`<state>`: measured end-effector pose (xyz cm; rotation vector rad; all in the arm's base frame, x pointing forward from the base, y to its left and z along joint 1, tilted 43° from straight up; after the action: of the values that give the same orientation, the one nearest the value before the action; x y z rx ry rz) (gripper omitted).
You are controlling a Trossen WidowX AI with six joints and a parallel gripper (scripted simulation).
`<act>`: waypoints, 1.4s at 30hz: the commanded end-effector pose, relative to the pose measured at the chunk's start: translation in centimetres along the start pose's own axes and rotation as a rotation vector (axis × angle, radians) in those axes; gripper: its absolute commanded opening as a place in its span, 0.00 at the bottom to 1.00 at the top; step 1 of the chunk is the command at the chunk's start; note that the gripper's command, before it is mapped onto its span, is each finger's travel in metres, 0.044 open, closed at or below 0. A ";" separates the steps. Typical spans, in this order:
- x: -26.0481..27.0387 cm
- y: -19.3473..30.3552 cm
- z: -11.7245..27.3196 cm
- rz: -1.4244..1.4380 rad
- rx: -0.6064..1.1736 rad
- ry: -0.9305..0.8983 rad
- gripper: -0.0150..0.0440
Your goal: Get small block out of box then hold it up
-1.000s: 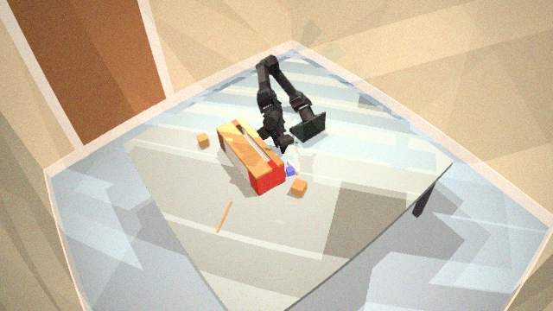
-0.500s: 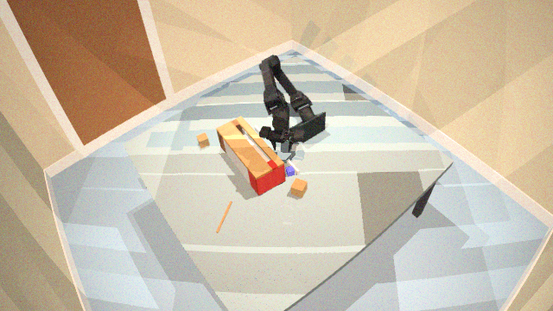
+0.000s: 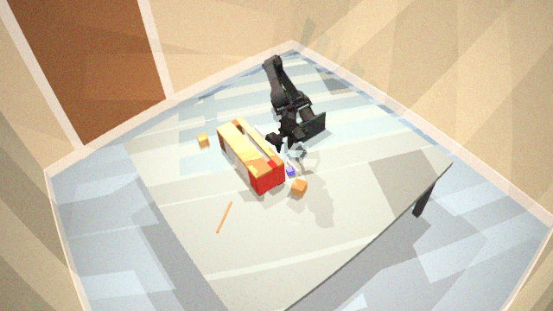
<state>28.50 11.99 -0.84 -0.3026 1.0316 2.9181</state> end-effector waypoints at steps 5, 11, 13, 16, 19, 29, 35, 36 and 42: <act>1.0 -1.2 0.2 1.188 0.152 0.030 0.74; 1.1 -1.4 0.3 1.449 0.185 0.018 0.74; 1.1 -1.4 0.3 1.449 0.185 0.018 0.74; 1.1 -1.4 0.3 1.449 0.185 0.018 0.74; 1.1 -1.4 0.3 1.449 0.185 0.018 0.74; 1.2 -1.4 0.0 1.449 0.185 0.018 0.74; 3.7 -0.9 -7.8 1.449 0.187 0.018 0.74; 4.0 -0.8 -8.4 1.449 0.187 0.017 0.74; 4.1 -0.7 -8.7 1.449 0.188 0.017 0.74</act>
<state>26.00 7.27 -8.40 0.8061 2.1609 3.7850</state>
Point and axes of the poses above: the point midway between the two fingers, 35 mm back from their tips, its own z axis back along the fingers, its own x axis across the jaws, y = z × x, the point moved 1 cm from there along z, back along the fingers, and after that the axes turned 1 degree about -z, right-handed, at the moved point
